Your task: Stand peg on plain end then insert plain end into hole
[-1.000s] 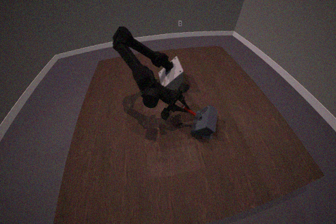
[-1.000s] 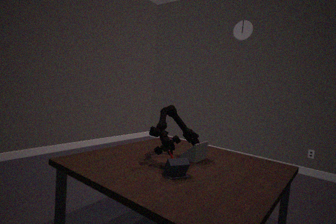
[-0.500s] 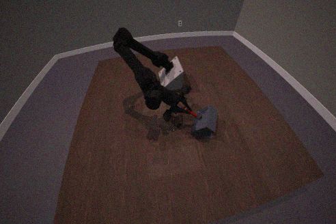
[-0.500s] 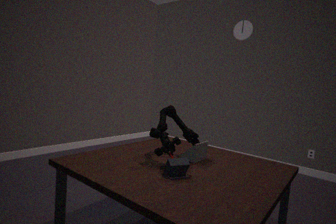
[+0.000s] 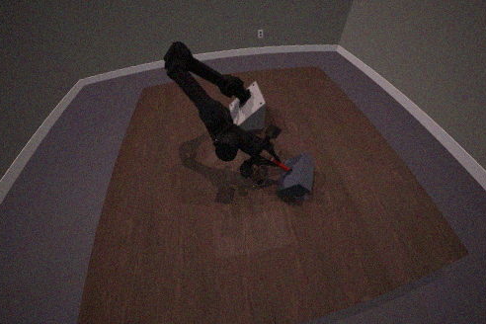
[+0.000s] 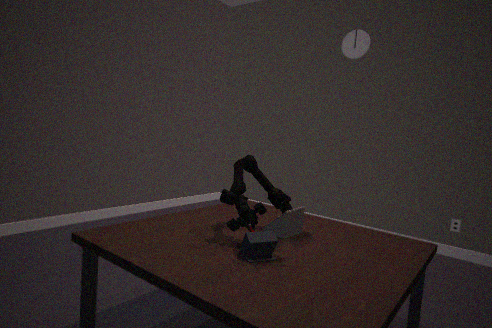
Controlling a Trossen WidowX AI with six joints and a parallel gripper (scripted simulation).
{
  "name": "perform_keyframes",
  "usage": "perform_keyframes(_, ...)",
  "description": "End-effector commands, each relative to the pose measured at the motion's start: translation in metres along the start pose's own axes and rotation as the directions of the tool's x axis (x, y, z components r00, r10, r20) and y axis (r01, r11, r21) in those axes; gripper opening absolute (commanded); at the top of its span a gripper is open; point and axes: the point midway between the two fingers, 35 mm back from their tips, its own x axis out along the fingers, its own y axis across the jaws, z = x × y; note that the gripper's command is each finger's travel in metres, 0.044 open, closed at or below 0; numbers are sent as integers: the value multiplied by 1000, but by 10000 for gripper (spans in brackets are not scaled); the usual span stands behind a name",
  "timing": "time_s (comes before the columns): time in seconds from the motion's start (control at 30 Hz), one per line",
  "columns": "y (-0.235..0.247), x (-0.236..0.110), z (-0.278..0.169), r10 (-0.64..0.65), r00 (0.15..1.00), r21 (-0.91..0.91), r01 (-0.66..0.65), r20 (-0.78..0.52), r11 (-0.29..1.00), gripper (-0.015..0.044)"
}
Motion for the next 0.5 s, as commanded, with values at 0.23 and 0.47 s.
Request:
perform_keyframes(0.23,0,-1,0,0,1000,0,0,0,1000,0)
perform_keyframes(0.47,0,1,0,0,1000,0,0,0,1000,0)
